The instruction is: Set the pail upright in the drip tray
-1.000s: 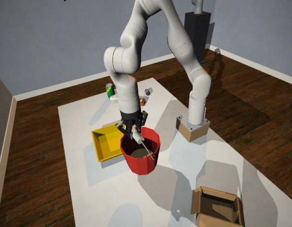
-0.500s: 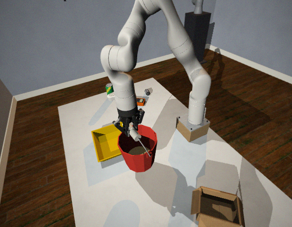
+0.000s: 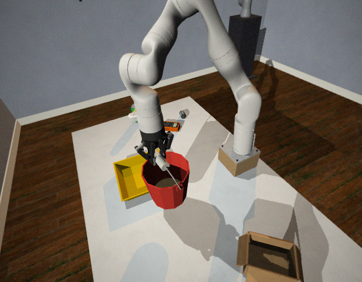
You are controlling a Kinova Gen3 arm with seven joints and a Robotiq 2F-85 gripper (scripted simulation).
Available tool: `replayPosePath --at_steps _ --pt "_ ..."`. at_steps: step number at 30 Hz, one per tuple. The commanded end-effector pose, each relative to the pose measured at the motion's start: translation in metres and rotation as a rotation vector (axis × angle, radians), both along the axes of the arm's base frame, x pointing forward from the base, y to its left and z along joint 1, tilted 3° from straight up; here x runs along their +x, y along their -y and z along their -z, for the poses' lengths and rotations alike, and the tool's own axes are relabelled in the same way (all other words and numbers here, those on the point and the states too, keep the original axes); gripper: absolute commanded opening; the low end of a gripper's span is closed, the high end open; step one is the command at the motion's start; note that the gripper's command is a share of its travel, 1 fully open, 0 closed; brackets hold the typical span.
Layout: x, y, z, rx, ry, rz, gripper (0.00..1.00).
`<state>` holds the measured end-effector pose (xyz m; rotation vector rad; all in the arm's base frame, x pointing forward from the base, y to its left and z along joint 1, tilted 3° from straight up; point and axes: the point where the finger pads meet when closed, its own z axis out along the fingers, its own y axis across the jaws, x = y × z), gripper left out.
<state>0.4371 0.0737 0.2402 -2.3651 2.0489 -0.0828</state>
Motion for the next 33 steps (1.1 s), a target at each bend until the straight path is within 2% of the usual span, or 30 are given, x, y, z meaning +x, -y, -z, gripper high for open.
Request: replayPosePath --at_steps 1,33 --pt "0.002 0.007 -0.001 0.001 0.002 0.007 0.1" --pt "0.024 0.08 -0.004 0.001 0.002 0.007 0.1"
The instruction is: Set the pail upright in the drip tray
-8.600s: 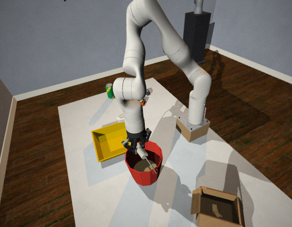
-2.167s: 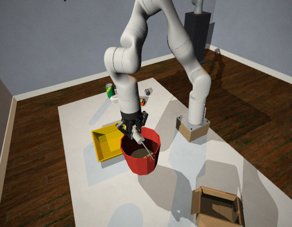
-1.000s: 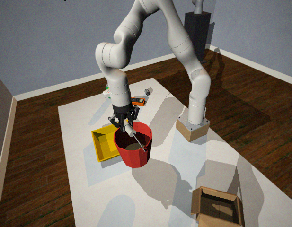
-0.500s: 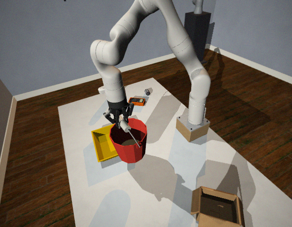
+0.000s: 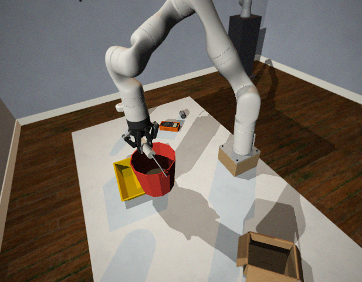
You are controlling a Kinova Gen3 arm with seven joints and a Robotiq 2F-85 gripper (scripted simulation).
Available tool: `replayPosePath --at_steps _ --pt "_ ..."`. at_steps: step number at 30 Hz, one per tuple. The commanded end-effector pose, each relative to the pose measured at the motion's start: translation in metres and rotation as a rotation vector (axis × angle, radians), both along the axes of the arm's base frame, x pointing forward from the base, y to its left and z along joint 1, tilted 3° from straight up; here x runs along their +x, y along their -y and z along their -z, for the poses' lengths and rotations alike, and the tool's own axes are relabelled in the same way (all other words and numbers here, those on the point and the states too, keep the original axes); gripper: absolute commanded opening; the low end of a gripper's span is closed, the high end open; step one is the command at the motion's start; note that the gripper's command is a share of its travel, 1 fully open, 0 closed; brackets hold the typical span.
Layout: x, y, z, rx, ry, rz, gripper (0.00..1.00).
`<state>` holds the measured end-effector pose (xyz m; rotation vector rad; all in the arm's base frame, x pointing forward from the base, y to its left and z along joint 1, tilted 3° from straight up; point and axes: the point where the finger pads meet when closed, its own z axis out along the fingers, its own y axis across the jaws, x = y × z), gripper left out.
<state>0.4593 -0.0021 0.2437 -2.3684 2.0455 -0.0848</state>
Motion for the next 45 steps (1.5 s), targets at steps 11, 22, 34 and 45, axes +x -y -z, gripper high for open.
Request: replayPosePath --at_steps 11,22,34,45 --pt "0.01 0.035 -0.002 0.002 0.002 0.01 0.1" --pt "0.017 0.06 -0.003 0.002 0.002 0.01 0.1" --pt "0.024 0.084 -0.004 0.002 0.002 0.01 0.1" --pt "0.031 0.107 -0.005 0.002 0.002 0.01 0.1"
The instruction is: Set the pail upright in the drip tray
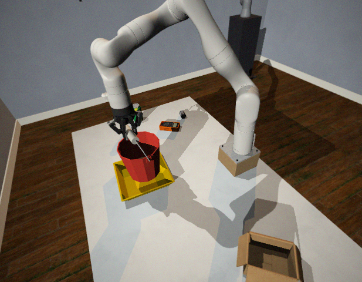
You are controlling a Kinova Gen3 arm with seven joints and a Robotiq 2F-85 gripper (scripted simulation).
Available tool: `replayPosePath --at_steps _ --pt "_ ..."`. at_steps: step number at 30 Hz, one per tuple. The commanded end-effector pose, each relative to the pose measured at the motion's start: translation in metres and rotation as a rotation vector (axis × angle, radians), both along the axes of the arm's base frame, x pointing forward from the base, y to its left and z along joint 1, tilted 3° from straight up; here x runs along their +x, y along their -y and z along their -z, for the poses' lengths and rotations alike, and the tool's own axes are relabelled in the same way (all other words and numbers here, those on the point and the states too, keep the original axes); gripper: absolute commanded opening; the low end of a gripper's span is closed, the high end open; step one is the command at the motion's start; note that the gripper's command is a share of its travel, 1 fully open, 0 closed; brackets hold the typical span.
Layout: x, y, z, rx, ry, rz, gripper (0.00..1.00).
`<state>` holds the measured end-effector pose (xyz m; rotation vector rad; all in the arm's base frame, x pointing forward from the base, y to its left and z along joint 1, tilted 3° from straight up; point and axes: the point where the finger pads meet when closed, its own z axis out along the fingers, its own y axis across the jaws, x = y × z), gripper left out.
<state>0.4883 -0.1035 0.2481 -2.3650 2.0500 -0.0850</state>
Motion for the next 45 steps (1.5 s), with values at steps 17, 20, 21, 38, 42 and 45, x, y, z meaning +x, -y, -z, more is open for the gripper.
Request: replayPosePath --at_steps 17,20,21,38,42,45 --pt "0.008 0.027 -0.001 0.002 0.002 0.006 0.1" --pt "0.009 0.03 -0.001 0.002 0.002 0.006 0.1" --pt "0.009 0.03 -0.001 0.002 0.002 0.006 0.1" --pt "0.011 0.037 -0.002 0.002 0.002 0.006 0.1" --pt "0.011 0.037 -0.002 0.002 0.002 0.006 0.1" --pt "0.011 0.037 -0.002 0.002 0.002 0.006 0.1"
